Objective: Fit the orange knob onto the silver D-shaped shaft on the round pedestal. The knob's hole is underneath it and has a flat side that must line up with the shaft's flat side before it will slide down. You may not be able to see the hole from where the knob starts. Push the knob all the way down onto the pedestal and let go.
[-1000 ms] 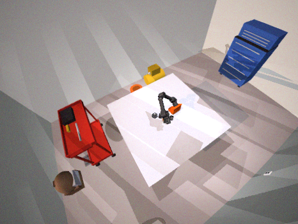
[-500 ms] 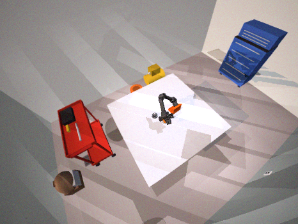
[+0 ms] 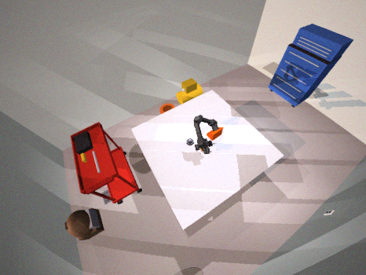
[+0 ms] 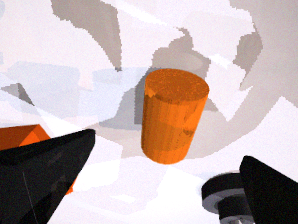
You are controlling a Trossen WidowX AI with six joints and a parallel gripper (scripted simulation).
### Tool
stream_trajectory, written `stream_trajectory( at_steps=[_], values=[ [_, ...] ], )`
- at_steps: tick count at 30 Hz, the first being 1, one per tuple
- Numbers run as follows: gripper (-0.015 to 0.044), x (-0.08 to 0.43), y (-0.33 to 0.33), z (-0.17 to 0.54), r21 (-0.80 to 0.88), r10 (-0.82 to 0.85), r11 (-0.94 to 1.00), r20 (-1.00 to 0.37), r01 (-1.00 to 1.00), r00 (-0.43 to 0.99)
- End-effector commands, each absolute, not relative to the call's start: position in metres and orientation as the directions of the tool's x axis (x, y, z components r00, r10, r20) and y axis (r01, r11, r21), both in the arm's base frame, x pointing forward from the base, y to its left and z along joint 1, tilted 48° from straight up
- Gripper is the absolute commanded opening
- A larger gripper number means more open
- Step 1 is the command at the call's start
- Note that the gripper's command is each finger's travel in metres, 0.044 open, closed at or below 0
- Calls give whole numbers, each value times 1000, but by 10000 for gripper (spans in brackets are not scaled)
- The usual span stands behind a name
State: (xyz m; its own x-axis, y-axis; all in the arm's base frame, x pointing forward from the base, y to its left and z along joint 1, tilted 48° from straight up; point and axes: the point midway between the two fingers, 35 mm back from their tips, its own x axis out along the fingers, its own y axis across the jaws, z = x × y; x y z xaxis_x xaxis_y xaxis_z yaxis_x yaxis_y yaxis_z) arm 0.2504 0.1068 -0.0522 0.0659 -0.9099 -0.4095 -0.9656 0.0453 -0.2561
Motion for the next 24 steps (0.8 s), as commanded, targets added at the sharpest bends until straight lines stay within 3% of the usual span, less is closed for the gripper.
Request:
stream_trajectory(
  at_steps=[1, 23, 24],
  values=[
    [440, 252, 101, -58, -252, -911, 40, -406, -967, 68],
    [440, 256, 77, -80, -253, -912, 40, -404, -967, 68],
    [414, 256, 77, -80, -253, -912, 40, -404, -967, 68]
  ],
)
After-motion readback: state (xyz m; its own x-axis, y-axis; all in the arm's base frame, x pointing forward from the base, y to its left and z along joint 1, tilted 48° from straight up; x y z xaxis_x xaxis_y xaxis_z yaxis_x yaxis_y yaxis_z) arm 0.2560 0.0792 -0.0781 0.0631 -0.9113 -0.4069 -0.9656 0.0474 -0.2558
